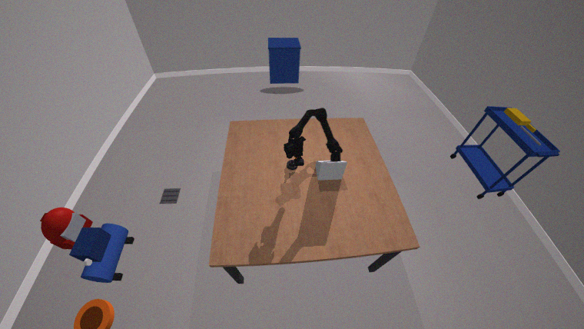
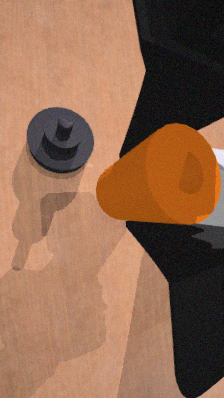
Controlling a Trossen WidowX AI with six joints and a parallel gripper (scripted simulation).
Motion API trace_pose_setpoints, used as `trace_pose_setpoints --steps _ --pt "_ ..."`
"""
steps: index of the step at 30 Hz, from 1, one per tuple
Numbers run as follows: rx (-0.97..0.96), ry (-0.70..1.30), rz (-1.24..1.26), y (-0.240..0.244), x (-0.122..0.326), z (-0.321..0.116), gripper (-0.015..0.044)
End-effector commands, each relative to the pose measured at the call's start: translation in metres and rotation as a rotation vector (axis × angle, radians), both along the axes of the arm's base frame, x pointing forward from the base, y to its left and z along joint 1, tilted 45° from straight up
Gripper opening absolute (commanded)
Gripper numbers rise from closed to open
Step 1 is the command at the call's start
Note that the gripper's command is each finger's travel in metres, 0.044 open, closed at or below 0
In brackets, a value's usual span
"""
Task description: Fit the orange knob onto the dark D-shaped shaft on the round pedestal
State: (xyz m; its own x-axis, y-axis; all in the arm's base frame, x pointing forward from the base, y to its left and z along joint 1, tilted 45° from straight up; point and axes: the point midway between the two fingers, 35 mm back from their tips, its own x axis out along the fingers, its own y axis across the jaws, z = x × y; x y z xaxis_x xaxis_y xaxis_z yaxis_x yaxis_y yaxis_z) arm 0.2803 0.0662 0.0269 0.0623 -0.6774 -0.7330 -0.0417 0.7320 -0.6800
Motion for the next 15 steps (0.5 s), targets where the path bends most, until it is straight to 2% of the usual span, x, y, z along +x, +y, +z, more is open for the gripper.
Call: trace_pose_setpoints --steps 1,15 --pt "0.002 -0.009 0.007 -0.01 0.008 0.007 0.0" --pt "-0.009 -0.011 0.005 -0.047 0.025 0.022 0.0"
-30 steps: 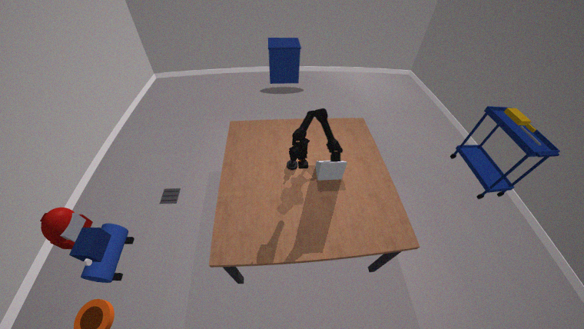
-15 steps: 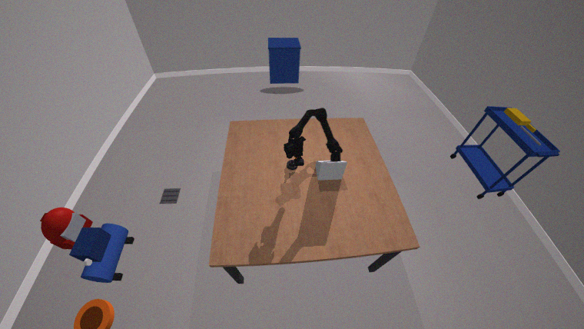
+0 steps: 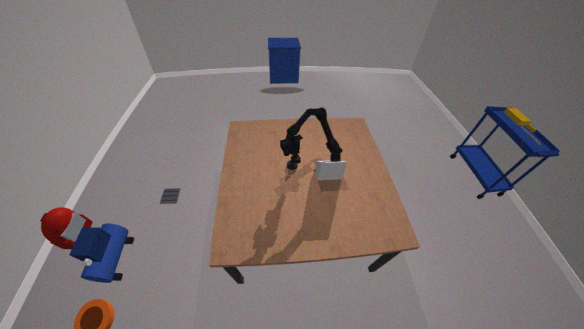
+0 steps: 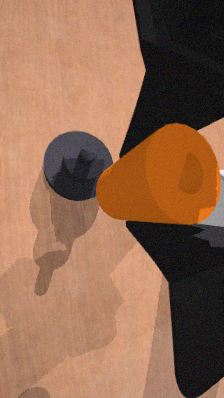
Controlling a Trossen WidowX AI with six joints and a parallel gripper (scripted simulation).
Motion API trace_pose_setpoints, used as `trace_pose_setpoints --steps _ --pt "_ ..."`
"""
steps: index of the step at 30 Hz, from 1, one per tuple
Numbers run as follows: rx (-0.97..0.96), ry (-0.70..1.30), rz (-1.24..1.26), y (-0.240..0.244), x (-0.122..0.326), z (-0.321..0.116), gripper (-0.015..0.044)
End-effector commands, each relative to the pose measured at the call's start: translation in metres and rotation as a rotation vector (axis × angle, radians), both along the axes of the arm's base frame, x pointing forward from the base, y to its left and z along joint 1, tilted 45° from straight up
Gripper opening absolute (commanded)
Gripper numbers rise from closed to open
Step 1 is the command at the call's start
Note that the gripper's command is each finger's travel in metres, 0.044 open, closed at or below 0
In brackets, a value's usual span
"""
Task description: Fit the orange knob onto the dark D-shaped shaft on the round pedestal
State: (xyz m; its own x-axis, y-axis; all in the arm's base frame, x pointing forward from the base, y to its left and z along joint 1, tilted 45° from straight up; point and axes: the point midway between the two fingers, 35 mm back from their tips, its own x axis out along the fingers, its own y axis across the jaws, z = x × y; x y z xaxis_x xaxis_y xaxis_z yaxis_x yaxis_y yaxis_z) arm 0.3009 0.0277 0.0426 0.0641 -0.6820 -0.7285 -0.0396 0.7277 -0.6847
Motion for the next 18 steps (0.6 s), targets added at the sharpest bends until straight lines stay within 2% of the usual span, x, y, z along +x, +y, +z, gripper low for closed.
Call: trace_pose_setpoints --steps 1,18 --pt "-0.004 -0.009 0.005 -0.011 0.006 0.008 0.0" --pt "-0.021 -0.009 0.001 -0.045 0.015 0.013 0.0"
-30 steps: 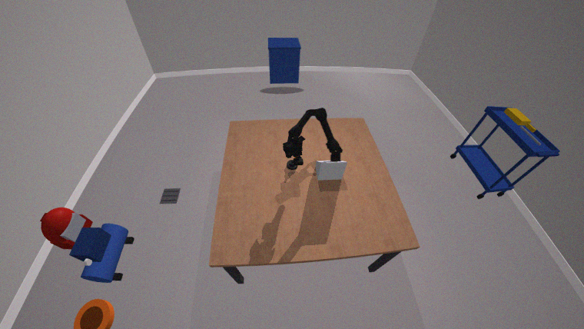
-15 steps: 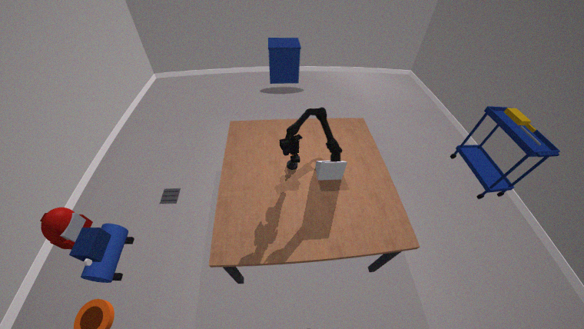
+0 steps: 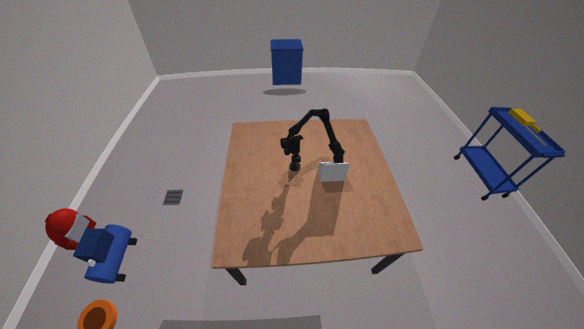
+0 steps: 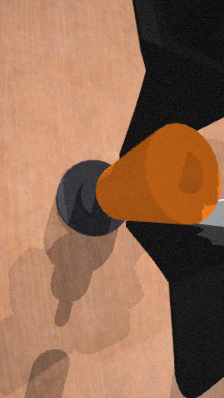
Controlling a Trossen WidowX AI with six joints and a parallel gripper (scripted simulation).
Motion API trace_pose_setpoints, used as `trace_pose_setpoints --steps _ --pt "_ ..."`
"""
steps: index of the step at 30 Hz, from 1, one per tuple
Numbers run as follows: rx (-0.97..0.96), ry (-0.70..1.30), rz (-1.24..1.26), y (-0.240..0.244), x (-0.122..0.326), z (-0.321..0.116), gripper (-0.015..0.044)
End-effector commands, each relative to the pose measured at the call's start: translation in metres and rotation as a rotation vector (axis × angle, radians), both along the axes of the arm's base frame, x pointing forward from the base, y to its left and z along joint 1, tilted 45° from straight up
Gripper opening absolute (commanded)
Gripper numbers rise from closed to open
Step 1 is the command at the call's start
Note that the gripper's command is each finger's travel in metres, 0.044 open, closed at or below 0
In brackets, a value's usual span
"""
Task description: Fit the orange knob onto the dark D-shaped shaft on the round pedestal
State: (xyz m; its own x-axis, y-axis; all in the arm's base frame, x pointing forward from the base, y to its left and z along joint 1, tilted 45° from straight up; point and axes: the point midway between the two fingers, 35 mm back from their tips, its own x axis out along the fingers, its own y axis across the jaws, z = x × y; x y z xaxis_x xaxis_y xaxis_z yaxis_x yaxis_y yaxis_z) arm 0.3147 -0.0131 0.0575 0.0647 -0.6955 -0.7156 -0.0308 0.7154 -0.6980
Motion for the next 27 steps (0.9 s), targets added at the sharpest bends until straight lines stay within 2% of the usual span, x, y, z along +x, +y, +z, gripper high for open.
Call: trace_pose_setpoints --steps 1,27 --pt "-0.003 -0.002 0.007 -0.006 0.001 -0.003 0.0" --pt "-0.003 -0.008 0.001 -0.017 0.001 -0.014 0.0"
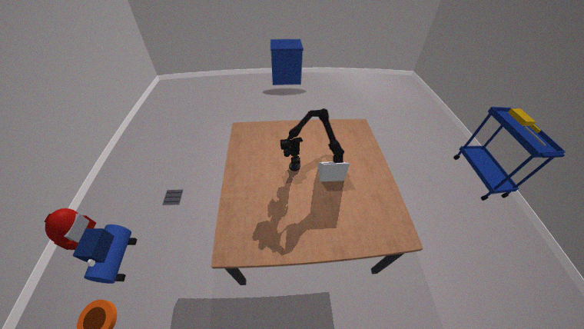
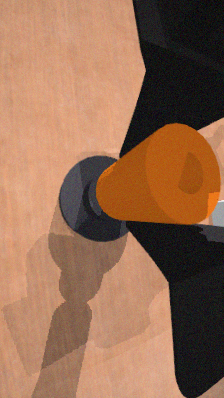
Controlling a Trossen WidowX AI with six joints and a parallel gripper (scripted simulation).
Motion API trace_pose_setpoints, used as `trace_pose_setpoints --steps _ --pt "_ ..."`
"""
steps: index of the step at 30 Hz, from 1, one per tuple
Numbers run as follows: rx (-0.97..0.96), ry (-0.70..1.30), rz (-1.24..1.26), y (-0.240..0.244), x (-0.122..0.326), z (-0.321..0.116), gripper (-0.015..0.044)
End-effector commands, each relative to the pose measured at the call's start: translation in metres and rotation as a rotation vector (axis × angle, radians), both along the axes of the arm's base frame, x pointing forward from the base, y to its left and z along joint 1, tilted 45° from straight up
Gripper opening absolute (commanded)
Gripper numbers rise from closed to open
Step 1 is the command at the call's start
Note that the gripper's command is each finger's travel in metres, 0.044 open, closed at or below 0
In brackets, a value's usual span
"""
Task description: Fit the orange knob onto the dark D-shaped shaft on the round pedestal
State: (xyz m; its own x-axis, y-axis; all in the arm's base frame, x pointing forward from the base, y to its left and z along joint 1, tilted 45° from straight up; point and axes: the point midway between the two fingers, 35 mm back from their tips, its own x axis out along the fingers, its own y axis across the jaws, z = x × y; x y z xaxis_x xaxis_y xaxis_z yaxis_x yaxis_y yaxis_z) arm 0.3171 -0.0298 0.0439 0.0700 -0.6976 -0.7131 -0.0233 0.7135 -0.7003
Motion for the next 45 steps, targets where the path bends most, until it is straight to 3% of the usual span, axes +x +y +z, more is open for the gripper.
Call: trace_pose_setpoints --steps 1,23,30,45 --pt "-0.001 0.001 0.003 -0.0001 -0.0013 -0.0003 0.0" --pt "0.0 0.001 0.003 0.0032 -0.0045 0.0027 0.0" --pt "-0.014 0.14 0.144 0.0032 -0.0032 0.0028 0.0" --pt "-0.015 0.147 0.152 0.0032 0.0025 0.0012 0.0"
